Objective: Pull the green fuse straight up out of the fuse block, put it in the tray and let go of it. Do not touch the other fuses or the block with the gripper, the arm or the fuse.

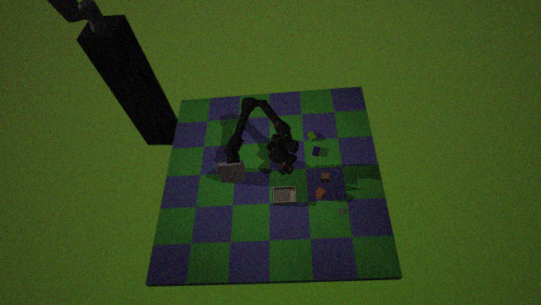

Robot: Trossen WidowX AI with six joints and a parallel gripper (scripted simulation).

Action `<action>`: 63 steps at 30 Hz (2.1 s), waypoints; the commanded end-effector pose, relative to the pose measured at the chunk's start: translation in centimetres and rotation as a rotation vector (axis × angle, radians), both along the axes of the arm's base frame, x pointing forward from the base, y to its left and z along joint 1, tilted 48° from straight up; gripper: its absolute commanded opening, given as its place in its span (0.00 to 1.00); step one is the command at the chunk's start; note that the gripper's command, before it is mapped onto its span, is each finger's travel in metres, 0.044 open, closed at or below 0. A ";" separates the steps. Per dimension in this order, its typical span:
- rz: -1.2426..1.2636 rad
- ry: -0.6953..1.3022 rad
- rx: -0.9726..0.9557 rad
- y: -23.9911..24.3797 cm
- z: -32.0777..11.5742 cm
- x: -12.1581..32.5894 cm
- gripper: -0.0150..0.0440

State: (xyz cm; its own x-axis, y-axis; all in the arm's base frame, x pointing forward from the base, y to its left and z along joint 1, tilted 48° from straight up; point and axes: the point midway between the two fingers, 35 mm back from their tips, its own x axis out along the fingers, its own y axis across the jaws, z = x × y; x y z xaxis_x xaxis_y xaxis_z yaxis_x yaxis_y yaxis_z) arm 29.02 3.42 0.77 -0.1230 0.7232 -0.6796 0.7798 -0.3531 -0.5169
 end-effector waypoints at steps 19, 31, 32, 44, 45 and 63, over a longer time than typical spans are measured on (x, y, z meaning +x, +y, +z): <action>0.003 0.003 -0.010 -7.7 -8.3 2.4 0.25; 0.007 0.002 -0.001 -11.6 -13.4 1.8 0.25; 0.007 0.002 -0.001 -11.7 -13.6 1.8 0.25; 0.007 0.002 0.000 -10.9 -14.5 1.7 0.25; 0.007 0.002 0.000 -10.8 -14.6 1.6 0.25; 0.007 0.002 0.001 -8.8 -16.4 1.2 0.25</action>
